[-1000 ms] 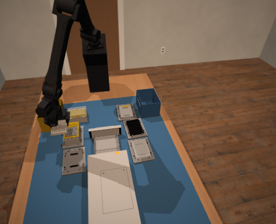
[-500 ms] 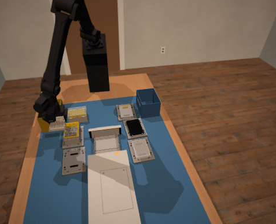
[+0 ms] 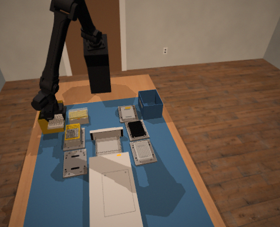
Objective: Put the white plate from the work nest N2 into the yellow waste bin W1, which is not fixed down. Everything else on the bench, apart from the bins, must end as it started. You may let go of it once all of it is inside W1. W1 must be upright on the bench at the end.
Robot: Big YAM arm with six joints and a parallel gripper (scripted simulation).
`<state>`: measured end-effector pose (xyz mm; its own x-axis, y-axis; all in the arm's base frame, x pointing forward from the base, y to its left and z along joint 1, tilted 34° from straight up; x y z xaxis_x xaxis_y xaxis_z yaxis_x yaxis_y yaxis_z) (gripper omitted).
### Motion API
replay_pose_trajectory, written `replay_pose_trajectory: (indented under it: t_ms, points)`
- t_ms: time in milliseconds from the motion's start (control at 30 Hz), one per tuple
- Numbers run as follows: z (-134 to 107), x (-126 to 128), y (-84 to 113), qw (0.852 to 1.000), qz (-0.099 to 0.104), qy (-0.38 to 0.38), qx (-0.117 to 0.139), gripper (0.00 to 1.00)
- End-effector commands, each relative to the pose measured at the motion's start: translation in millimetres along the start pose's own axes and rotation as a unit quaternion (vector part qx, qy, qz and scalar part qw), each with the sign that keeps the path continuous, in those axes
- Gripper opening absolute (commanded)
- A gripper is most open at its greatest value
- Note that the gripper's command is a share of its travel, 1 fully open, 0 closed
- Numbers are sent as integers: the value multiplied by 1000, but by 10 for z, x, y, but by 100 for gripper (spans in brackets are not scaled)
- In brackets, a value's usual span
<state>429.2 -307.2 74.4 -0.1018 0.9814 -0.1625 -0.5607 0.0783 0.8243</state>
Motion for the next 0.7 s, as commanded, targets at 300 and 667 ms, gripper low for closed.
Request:
replay_pose_trajectory:
  t_ms: [300, 667]
  points:
    - [-413, -89, -32, 1000, -1, 4, 4, 0]
    - [-653, -119, -28, 1000, -1, 3, 4, 0]
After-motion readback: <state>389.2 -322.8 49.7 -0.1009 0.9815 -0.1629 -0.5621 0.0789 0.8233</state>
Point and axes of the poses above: the point where the finger pads meet when closed, its own y axis back along the fingers, its own x axis across the jaws, z = x × y, the point moved 6 cm from there along y, back along the fingers, and after that the axes turned 14 degrees about y, right-handed, at the moved point
